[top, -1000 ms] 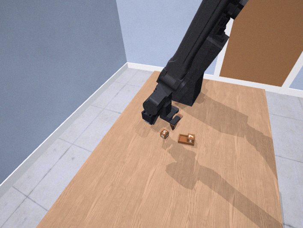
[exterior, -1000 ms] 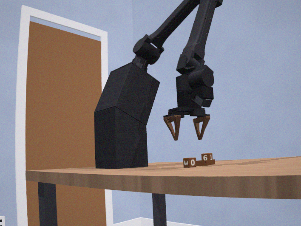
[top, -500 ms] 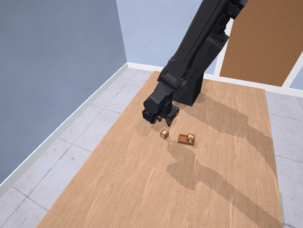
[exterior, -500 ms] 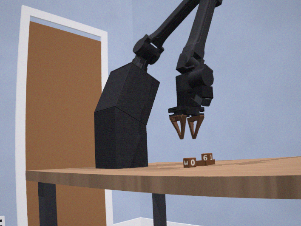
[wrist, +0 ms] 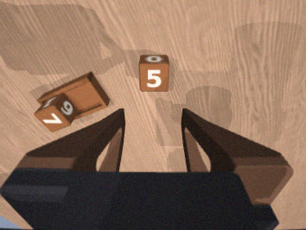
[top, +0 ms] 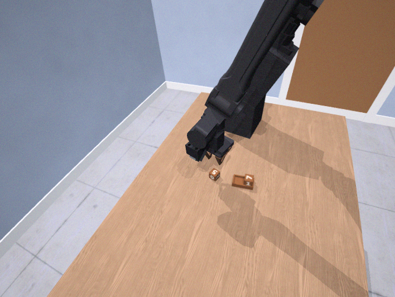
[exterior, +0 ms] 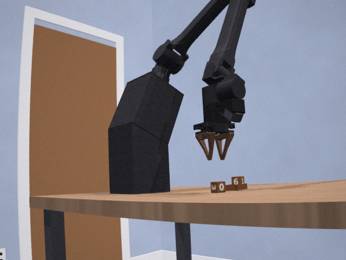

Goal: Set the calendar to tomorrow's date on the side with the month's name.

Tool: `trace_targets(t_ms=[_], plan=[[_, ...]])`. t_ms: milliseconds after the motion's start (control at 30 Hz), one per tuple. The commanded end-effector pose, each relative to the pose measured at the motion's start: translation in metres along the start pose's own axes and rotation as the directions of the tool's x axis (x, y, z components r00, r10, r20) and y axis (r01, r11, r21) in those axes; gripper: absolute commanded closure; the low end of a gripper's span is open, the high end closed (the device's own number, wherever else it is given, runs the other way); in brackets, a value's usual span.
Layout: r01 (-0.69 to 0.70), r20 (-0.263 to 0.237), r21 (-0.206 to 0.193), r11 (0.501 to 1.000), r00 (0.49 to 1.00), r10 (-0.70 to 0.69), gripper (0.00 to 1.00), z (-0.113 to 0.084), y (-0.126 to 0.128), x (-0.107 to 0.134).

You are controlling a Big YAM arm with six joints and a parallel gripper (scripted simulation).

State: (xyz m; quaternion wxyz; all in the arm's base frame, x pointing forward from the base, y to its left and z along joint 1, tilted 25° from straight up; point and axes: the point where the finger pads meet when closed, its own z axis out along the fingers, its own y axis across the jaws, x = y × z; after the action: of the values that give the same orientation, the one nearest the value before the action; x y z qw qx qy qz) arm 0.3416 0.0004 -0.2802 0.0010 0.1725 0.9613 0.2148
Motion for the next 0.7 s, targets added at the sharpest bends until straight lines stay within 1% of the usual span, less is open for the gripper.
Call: trace_targets(t_ms=[0, 667], plan=[[0.000, 0.052, -0.004, 1.000, 0.999, 0.000, 0.55, -0.0111, -0.0024, -0.0175], [-0.003, 0.049, -0.003, 1.000, 0.999, 0.003, 0.55, -0.0094, -0.0030, -0.0161]])
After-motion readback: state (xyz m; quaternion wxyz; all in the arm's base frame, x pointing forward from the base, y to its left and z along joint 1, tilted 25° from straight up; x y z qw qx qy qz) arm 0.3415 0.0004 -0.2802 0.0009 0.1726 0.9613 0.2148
